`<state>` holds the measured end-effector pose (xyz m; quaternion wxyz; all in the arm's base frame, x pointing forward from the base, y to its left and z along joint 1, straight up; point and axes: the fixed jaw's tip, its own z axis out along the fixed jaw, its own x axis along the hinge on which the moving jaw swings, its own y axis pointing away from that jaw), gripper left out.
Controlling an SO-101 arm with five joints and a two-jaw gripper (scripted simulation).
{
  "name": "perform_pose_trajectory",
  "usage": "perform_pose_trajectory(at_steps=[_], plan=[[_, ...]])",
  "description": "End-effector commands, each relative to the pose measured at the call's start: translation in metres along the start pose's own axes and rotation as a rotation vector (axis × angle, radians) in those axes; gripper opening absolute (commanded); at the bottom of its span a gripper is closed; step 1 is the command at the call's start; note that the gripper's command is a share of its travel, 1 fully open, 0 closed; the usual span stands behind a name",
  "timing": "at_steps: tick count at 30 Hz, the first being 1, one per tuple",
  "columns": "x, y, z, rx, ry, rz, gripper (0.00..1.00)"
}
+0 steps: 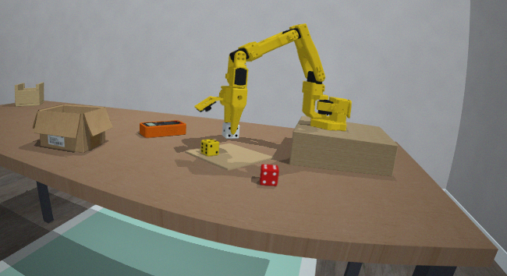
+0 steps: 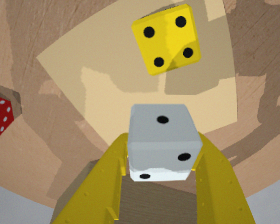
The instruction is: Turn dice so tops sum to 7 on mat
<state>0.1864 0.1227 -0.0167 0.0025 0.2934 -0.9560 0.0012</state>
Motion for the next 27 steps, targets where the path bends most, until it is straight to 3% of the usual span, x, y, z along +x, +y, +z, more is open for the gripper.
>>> perform_pose_trajectory(at_steps=[1,27], plan=[[0.0012,0.0024,0.0017,-0.001,-0.003,-0.001,0.00],[0.0012,0.0025,0.0103,-0.001,-0.003,-0.001,0.00]])
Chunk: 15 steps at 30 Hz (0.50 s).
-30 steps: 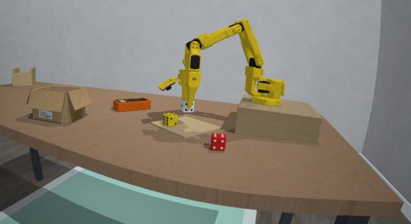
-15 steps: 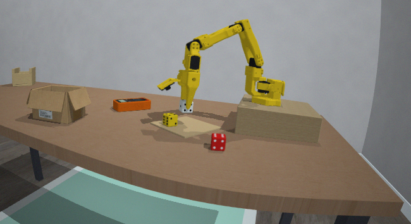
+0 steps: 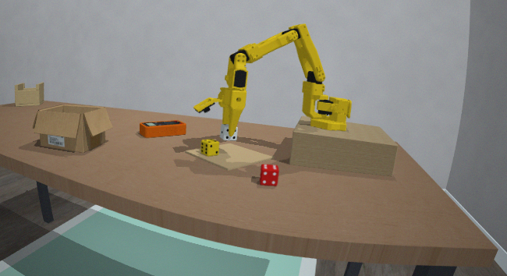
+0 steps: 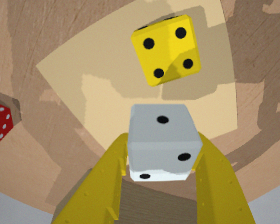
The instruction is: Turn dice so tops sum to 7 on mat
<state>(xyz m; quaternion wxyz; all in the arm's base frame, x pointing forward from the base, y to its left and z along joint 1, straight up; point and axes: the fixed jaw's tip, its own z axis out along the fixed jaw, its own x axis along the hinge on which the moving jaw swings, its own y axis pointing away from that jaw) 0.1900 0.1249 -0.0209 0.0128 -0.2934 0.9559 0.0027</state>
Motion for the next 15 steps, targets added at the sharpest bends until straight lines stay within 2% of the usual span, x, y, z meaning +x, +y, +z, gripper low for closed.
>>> perform_pose_trajectory(at_steps=[1,15], plan=[[0.0057,0.0027,0.0059,-0.002,0.029,-0.001,0.00],[0.0059,0.0027,0.0119,-0.002,0.029,-0.001,0.00]])
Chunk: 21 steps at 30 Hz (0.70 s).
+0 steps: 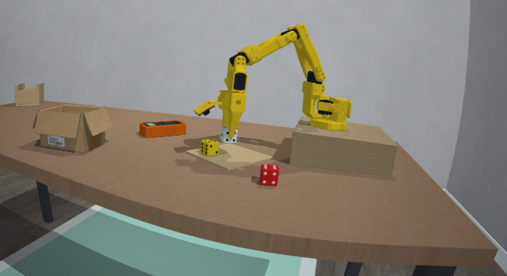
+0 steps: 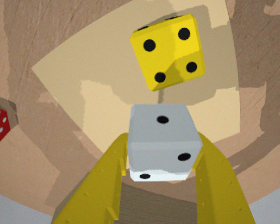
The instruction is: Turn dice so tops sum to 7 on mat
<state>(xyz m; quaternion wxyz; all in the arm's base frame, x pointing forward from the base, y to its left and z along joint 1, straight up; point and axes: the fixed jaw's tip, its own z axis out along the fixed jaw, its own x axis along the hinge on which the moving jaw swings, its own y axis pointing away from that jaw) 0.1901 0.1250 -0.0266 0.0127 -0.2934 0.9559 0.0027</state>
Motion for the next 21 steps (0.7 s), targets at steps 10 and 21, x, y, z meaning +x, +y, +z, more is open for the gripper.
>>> perform_pose_trajectory(at_steps=[10,21], plan=[[0.0059,0.0027,0.0095,-0.002,0.028,-0.001,0.00],[0.0060,0.0027,0.0122,-0.002,0.028,-0.001,0.00]])
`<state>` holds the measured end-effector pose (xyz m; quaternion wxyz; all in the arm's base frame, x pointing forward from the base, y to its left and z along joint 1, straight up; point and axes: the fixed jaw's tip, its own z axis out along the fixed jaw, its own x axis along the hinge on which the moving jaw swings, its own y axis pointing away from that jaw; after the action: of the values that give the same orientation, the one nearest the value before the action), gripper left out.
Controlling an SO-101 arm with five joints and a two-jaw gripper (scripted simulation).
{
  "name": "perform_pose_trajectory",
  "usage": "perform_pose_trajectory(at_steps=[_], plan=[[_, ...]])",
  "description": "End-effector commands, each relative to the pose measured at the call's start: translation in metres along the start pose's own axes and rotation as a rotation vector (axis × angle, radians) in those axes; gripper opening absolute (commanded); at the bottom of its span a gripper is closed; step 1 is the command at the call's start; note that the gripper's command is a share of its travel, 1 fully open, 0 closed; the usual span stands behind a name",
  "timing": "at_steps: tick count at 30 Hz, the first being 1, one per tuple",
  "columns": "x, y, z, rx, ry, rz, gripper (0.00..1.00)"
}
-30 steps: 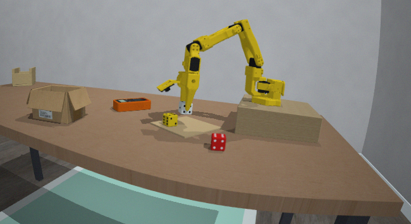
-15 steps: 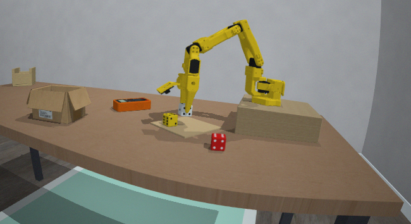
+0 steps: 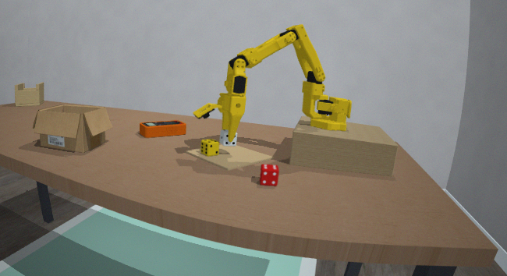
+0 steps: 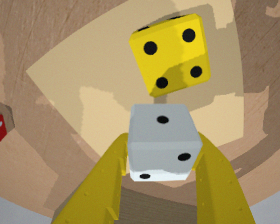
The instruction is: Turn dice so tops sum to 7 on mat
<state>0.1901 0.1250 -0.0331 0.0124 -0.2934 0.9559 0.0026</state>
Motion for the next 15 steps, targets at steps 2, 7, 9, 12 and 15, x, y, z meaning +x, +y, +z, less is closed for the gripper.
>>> perform_pose_trajectory(at_steps=[2,7,9,12,15], plan=[[0.0059,0.0027,0.0064,-0.002,0.028,-0.001,0.00],[0.0059,0.0028,0.0097,-0.002,0.028,-0.001,0.00],[0.0060,0.0028,0.0109,-0.002,0.028,-0.001,0.00],[0.0060,0.0028,0.0116,-0.002,0.028,-0.001,0.00],[0.0060,0.0028,0.0116,-0.002,0.028,-0.001,0.00]])
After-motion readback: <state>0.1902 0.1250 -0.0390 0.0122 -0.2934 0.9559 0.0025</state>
